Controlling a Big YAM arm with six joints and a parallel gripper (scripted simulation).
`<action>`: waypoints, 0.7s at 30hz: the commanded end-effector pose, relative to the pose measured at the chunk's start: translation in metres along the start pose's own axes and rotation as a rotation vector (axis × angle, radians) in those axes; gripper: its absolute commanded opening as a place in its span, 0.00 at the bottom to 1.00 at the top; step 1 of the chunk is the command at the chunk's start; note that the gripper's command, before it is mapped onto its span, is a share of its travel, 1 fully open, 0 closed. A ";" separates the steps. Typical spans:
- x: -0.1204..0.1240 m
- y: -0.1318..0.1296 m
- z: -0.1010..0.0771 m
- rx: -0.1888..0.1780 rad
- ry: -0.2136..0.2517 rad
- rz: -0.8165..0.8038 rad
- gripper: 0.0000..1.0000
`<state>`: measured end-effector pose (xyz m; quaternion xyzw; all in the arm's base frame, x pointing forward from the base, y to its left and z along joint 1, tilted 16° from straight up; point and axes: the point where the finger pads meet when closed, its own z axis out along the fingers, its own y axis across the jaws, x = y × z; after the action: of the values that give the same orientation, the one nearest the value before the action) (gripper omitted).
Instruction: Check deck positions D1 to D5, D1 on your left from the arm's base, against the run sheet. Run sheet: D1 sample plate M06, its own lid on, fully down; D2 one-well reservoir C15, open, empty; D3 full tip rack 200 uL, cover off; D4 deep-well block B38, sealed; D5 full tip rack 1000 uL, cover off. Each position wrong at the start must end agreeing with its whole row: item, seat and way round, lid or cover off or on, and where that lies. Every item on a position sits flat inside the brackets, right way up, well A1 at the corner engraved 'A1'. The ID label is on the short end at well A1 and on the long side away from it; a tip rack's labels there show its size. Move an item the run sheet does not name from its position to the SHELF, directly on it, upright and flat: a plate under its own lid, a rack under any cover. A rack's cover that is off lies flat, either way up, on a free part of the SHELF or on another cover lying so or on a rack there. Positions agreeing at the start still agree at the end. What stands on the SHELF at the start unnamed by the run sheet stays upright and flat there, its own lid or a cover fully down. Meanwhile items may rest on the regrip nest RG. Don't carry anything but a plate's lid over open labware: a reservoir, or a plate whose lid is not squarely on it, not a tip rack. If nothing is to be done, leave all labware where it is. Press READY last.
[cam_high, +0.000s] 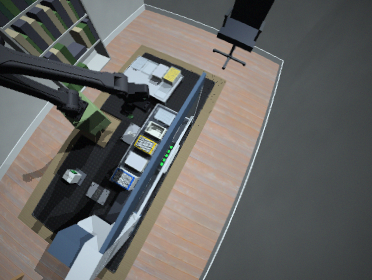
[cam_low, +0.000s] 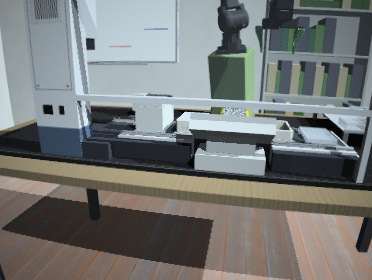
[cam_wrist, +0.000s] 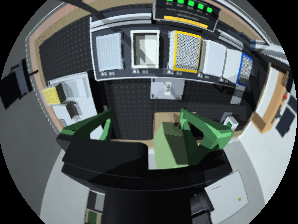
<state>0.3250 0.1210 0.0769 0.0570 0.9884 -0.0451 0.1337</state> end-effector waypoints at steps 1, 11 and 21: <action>0.000 -0.014 -0.008 -0.015 -0.031 -0.003 1.00; 0.026 -0.048 -0.006 -0.007 -0.018 -0.007 1.00; 0.055 -0.090 -0.005 -0.003 -0.012 -0.009 1.00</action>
<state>0.2627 0.0465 0.0681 0.0640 0.9882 -0.0440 0.1317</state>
